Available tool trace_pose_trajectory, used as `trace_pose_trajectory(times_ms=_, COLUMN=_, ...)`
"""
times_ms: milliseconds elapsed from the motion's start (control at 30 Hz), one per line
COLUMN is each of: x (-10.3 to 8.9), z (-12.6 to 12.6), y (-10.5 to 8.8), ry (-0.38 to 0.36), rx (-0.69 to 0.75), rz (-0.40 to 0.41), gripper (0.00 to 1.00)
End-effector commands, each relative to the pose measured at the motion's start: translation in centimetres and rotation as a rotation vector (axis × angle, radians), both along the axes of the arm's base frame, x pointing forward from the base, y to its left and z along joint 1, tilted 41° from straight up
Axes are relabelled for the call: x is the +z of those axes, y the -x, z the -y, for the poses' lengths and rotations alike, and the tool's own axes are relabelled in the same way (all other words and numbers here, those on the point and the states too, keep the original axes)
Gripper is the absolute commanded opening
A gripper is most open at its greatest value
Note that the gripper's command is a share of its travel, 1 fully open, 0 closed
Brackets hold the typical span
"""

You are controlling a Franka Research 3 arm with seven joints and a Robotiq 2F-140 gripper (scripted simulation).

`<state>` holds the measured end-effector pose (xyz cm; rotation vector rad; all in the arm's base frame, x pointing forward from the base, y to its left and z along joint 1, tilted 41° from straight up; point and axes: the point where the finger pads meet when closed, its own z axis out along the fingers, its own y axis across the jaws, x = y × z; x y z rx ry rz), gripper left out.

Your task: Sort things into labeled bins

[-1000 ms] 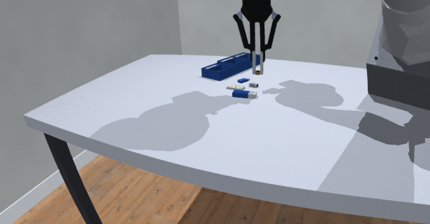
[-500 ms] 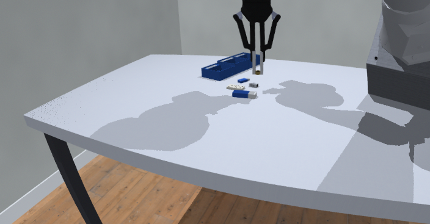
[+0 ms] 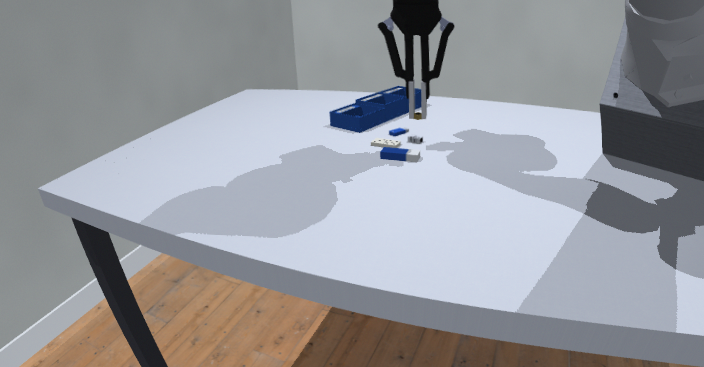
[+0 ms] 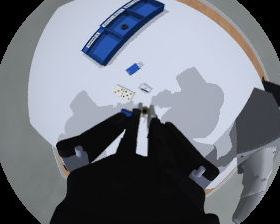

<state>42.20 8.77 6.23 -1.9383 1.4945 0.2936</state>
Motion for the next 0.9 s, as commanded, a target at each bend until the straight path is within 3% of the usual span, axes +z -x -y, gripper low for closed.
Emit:
trace_pose_trajectory(times_ms=0, x=-0.7, z=1.4, y=-1.2, ry=0.001, rx=0.003, rz=-0.001, gripper=0.07)
trace_pose_trajectory(times_ms=733, x=-4.9, z=9.2, y=-9.3, ry=0.001, rx=0.003, rz=-0.001, gripper=0.07)
trace_pose_trajectory(times_ms=800, x=-4.9, z=9.2, y=-9.3, ry=0.001, rx=0.003, rz=-0.001, gripper=0.07)
trace_pose_trajectory(times_ms=867, x=-5.3, z=9.9, y=-10.1, ry=-0.021, rx=-0.073, rz=-0.063, gripper=0.07)
